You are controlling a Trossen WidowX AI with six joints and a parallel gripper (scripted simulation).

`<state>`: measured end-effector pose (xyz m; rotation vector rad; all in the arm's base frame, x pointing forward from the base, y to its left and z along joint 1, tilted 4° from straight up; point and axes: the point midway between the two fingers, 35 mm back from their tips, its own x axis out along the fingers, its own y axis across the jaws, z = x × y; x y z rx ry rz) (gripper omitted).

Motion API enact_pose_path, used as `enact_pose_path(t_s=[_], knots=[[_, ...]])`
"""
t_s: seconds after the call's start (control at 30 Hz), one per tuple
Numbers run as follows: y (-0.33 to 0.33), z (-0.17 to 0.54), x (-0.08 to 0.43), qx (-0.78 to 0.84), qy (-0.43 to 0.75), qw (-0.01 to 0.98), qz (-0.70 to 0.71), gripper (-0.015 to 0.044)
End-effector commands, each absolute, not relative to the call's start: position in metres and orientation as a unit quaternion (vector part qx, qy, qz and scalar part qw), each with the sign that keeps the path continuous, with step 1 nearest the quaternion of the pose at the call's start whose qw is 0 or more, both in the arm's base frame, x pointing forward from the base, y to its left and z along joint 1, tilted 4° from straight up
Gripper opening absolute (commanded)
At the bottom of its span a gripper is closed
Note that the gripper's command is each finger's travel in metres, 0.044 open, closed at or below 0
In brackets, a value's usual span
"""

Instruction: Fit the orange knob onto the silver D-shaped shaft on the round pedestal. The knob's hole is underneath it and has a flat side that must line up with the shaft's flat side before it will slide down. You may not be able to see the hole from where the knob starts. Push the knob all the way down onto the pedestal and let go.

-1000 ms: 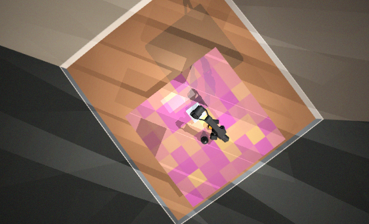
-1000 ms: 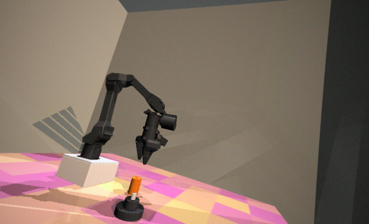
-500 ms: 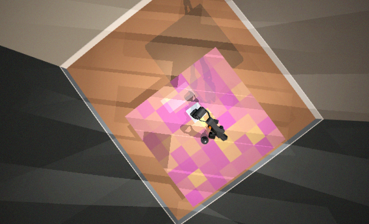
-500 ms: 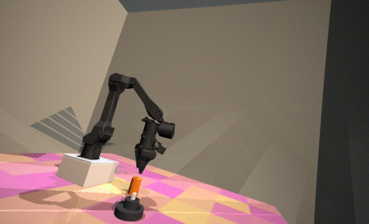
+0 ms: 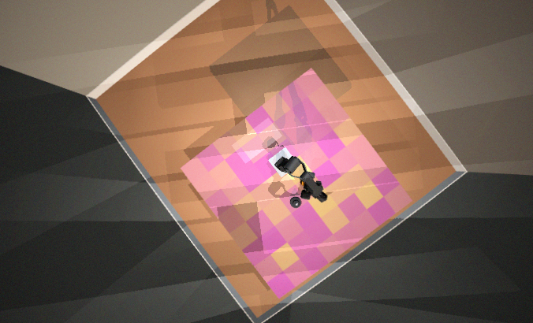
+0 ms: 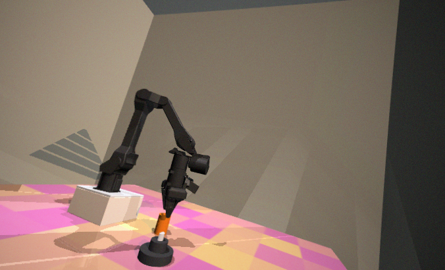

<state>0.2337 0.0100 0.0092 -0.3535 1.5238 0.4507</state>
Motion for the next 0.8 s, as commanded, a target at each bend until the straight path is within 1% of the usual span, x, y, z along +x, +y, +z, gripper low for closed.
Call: enact_pose_path(t_s=[0.0,0.77], knots=[[0.01,0.003,0.234,-0.159,0.681,0.687,0.198,0.044],[0.012,-0.035,0.233,-0.158,0.681,0.686,0.199,0.044]])
